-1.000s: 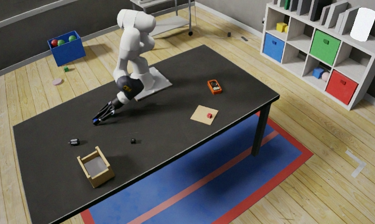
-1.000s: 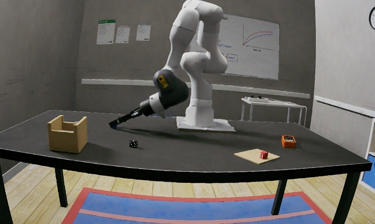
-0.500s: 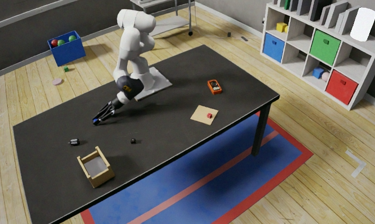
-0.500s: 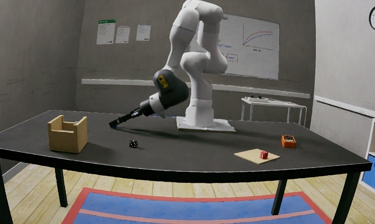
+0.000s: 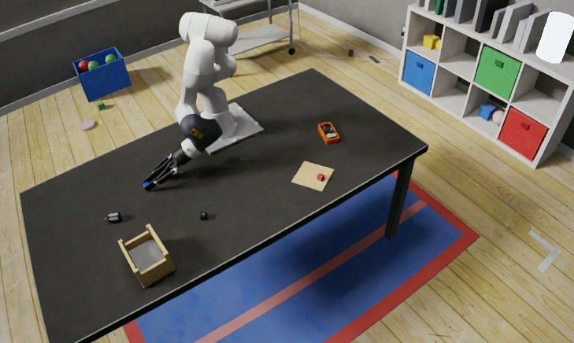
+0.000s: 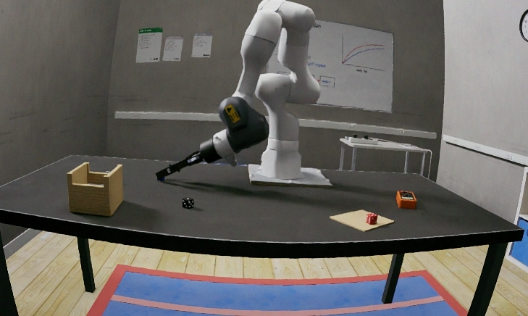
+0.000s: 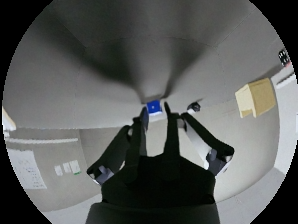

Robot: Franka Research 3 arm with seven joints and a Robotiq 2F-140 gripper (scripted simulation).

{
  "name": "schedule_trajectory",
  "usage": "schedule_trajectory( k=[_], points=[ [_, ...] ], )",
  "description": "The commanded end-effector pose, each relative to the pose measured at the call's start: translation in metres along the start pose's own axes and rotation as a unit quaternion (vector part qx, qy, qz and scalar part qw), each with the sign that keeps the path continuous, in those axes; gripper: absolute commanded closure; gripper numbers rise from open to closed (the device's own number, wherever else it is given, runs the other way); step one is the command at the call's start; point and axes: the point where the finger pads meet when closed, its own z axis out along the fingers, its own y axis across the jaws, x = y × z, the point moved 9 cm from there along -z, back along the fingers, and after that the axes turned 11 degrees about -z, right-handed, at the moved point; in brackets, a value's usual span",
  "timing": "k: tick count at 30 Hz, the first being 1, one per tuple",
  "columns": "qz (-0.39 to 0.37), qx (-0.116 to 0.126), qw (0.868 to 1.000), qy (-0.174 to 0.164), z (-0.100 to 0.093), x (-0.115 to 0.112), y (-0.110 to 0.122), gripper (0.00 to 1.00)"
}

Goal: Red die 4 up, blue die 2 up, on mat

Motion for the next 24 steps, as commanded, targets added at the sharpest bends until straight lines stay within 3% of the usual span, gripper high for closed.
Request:
schedule_trajectory(
  k=[1,12,24],
  points=[
    [-0.005,0.002,1.0,-0.002,-0.011,-0.001,-0.001,0.68],
    [-0.005,0.002,1.0,-0.002,-0.038,-0.001,-0.001,0.68],
    [-0.005,0.002,1.0,-0.002,-0.042,-0.007,-0.002,0.68]
  ],
)
